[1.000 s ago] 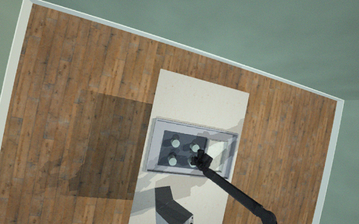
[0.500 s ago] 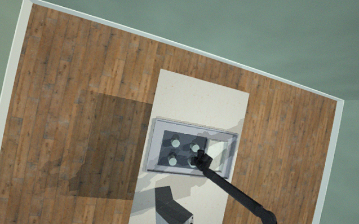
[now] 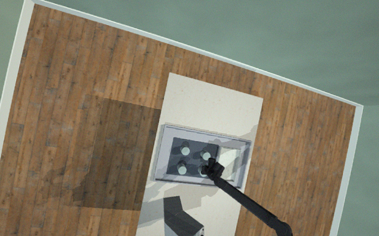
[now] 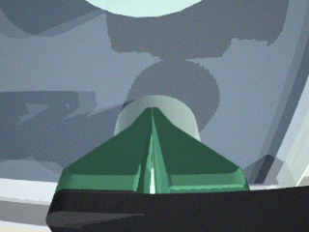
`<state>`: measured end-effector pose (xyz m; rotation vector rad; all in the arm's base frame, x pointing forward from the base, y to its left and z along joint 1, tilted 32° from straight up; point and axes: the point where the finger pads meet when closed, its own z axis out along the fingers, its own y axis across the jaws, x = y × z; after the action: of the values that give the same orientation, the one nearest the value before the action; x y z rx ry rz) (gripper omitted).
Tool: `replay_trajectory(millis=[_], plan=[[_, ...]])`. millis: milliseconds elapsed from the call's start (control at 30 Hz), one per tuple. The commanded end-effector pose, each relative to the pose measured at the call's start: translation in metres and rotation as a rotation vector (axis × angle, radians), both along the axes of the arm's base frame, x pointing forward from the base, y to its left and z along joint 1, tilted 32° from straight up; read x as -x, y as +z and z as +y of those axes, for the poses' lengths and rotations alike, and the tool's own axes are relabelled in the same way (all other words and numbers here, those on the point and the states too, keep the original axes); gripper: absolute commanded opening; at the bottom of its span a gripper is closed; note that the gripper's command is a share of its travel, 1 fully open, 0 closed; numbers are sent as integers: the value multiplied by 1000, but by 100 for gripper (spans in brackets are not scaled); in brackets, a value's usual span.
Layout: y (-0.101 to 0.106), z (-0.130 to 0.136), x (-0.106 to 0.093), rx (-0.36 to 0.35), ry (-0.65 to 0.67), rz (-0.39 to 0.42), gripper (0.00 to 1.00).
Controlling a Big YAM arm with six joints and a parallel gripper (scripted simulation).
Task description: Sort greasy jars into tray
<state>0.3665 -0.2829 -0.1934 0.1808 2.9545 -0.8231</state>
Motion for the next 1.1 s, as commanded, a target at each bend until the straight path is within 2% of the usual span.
replay_trajectory(millis=[0,1067], plan=[[8,-6,2,9,-2,-18,0],[8,-6,5,9,-2,-18,0]])
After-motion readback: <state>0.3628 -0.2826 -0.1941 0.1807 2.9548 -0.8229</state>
